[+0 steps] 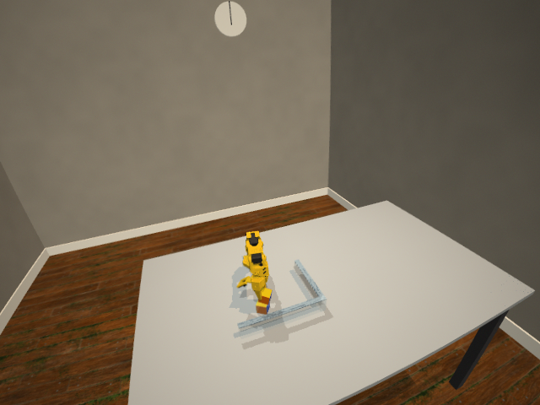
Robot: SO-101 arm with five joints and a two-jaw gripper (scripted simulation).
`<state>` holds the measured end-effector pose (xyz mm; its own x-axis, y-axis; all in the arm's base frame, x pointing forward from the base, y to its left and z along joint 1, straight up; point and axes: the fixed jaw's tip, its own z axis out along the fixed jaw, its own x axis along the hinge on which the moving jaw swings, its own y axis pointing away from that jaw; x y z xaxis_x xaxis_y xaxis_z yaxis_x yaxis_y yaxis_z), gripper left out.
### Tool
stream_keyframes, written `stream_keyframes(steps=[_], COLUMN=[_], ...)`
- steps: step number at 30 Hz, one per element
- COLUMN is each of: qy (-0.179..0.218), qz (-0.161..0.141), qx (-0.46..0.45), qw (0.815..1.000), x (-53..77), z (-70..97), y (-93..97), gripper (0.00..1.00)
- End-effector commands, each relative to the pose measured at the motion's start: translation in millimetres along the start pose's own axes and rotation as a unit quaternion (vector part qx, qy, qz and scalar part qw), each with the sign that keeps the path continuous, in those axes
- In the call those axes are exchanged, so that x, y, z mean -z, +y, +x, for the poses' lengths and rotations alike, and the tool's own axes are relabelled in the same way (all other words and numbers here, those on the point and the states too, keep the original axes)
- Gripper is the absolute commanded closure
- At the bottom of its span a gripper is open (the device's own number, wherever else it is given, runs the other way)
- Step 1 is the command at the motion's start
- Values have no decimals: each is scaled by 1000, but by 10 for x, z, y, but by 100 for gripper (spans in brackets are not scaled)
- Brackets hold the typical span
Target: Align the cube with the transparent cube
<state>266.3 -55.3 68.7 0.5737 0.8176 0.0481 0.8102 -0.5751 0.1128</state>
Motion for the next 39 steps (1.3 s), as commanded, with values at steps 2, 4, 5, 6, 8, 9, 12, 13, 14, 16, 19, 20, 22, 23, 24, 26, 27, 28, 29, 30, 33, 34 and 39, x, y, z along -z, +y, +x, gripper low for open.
stream_keyframes(steps=[2, 4, 5, 6, 8, 9, 12, 13, 14, 16, 19, 20, 22, 23, 24, 26, 27, 28, 29, 30, 33, 34, 39], qy=[49, 56, 56, 56, 56, 56, 56, 56, 56, 56, 56, 62, 62, 62, 62, 62, 62, 62, 62, 62, 62, 62, 64], qz=[-109, -129, -129, -129, -129, -129, -129, -129, -129, -129, -129, -143, -143, -143, -143, -143, -143, -143, -143, -143, -143, -143, -146], qx=[1, 2, 2, 2, 2, 2, 2, 2, 2, 2, 2, 3, 3, 3, 3, 3, 3, 3, 3, 3, 3, 3, 2], qw=[993, 990, 990, 990, 990, 990, 990, 990, 990, 990, 990, 988, 988, 988, 988, 988, 988, 988, 988, 988, 988, 988, 987], x=[477, 492, 492, 492, 492, 492, 492, 492, 492, 492, 492, 516, 516, 516, 516, 516, 516, 516, 516, 516, 516, 516, 518], z=[99, 110, 110, 110, 110, 110, 110, 110, 110, 110, 110, 133, 133, 133, 133, 133, 133, 133, 133, 133, 133, 133, 143], y=[238, 335, 335, 335, 335, 335, 335, 335, 335, 335, 335, 381, 381, 381, 381, 381, 381, 381, 381, 381, 381, 381, 395], gripper=[78, 78, 78, 78, 78, 78, 78, 78, 78, 78, 78, 78, 78, 78, 78, 78, 78, 78, 78, 78, 78, 78, 78])
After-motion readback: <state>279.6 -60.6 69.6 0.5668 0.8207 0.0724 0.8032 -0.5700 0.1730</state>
